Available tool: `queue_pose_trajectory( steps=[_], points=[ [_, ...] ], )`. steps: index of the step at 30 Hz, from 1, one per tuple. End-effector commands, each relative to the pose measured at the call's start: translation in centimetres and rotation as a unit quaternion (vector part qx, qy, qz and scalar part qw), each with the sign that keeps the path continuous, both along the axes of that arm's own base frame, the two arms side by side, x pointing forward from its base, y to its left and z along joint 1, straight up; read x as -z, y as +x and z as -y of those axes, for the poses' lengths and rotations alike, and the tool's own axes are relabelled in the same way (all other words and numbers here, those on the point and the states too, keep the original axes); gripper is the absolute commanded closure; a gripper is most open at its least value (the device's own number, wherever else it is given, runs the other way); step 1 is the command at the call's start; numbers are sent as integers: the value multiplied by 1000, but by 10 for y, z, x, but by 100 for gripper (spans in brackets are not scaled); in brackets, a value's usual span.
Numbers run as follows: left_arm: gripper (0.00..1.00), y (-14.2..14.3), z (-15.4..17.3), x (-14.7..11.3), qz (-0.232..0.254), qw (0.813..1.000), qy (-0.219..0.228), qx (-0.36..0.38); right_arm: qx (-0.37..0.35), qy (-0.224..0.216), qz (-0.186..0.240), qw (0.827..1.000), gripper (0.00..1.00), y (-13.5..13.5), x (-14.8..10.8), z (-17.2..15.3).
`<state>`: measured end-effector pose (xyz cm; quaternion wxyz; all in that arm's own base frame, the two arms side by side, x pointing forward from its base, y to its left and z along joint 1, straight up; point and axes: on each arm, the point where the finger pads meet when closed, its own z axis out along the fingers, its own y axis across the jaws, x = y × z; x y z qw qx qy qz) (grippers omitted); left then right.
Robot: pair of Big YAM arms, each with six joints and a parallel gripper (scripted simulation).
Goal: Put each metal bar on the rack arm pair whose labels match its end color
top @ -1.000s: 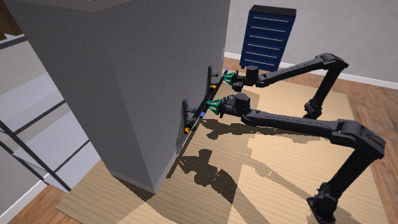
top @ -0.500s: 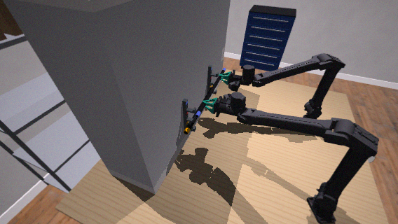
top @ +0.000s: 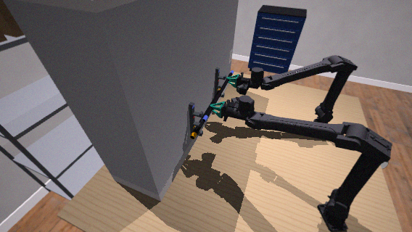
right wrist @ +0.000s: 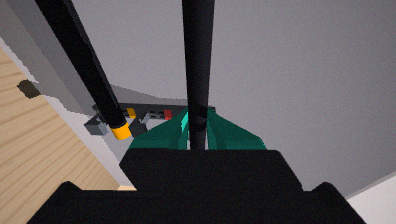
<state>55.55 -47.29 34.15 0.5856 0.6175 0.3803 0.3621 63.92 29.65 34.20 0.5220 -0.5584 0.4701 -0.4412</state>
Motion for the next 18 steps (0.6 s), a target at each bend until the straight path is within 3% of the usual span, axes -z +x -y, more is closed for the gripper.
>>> queue_pose_trajectory(
  steps=[1, 18],
  points=[
    [100, 18, 0, -83, 45, 998, -47, -7, 5, 29, 48, 998, 100, 16, -67, 1],
    [100, 25, 4, -86, 45, 998, -47, -7, 5, 29, 48, 998, 100, 23, -69, 0]
  ],
)
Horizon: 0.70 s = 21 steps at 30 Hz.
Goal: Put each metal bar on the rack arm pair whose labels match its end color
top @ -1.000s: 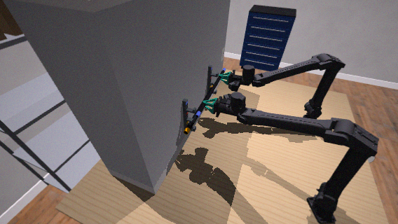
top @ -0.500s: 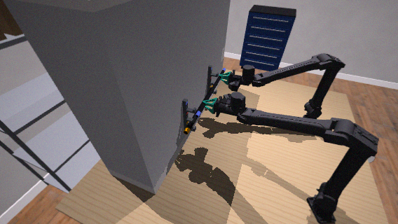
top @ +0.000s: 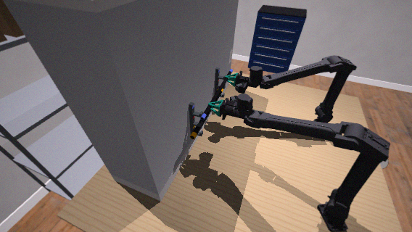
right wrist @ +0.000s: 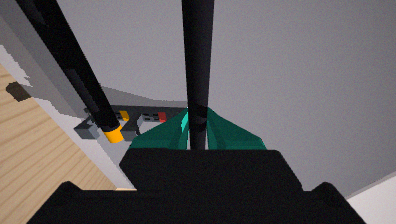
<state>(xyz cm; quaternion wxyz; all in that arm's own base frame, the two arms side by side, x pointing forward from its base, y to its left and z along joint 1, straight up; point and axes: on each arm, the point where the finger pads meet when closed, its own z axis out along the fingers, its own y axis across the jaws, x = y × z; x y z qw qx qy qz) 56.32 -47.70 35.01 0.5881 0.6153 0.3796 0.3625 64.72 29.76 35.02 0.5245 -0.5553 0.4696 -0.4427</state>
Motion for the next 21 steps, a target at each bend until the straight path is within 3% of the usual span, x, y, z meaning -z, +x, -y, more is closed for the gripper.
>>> queue_pose_trajectory(
  steps=[1, 21],
  points=[
    [100, 18, 0, -77, 42, 998, -45, -7, 4, 27, 45, 999, 100, 15, -61, 1],
    [100, 21, 1, -77, 42, 998, -45, -7, 4, 27, 45, 999, 100, 18, -59, 0]
  ],
)
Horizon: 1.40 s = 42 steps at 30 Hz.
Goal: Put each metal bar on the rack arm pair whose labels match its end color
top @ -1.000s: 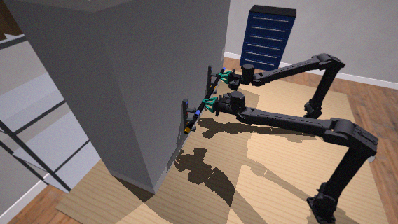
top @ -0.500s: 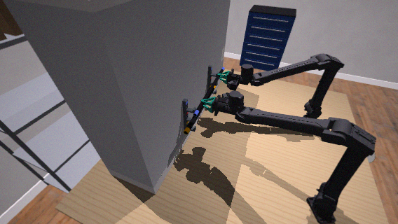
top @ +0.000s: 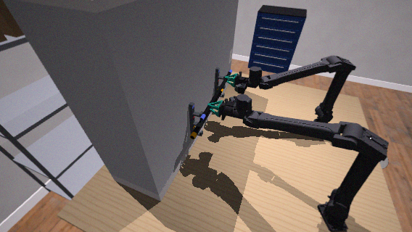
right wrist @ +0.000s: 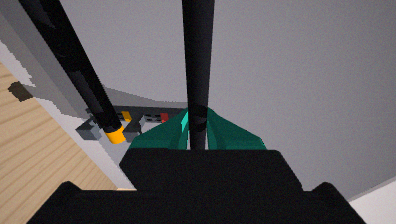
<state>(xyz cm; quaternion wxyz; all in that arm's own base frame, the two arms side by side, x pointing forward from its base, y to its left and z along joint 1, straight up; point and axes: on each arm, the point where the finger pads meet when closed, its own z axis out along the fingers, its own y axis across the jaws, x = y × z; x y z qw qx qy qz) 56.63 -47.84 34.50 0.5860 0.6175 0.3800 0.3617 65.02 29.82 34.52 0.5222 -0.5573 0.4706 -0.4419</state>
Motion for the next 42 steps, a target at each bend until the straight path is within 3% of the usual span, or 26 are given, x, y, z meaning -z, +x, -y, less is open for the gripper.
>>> queue_pose_trajectory(
  steps=[1, 42],
  points=[
    [100, 18, -1, -82, 45, 998, -47, -8, 4, 29, 48, 998, 100, 15, -65, 1],
    [100, 40, 10, -84, 45, 998, -47, -8, 4, 29, 48, 998, 100, 39, -65, -4]
  ],
)
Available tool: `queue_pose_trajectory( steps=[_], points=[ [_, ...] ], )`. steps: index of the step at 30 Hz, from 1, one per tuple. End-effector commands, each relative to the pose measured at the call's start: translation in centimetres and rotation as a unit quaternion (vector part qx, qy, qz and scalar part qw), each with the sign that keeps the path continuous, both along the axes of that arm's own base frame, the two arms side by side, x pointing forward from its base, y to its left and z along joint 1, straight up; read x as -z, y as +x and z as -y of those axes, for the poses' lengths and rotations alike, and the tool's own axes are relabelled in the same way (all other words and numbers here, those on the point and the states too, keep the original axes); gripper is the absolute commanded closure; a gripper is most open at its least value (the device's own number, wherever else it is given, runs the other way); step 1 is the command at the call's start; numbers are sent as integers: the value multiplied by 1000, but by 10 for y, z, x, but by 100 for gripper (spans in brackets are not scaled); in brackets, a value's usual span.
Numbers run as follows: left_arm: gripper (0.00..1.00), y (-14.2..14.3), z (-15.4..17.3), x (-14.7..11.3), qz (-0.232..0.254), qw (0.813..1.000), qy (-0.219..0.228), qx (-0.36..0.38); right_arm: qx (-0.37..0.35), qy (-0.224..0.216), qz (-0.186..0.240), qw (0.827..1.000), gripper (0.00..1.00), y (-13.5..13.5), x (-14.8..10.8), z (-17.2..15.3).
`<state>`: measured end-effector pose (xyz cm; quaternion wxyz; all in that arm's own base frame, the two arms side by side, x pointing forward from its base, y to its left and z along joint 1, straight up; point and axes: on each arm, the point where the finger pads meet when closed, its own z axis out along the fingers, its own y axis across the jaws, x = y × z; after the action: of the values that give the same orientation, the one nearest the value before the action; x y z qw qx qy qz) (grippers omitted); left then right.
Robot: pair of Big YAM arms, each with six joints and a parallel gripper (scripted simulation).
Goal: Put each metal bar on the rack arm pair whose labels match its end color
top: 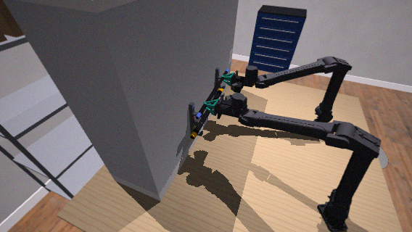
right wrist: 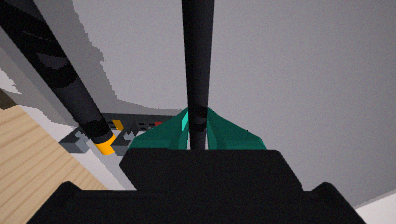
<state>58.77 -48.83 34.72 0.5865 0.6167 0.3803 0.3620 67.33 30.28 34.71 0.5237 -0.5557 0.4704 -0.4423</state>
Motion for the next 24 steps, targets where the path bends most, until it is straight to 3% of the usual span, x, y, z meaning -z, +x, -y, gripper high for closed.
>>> queue_pose_trajectory(
  steps=[1, 24],
  points=[
    [100, 20, 0, -81, 44, 998, -46, -7, 4, 27, 46, 999, 100, 17, -63, 0],
    [100, 34, 7, -82, 44, 998, -46, -7, 3, 27, 46, 999, 100, 33, -63, -2]
  ],
)
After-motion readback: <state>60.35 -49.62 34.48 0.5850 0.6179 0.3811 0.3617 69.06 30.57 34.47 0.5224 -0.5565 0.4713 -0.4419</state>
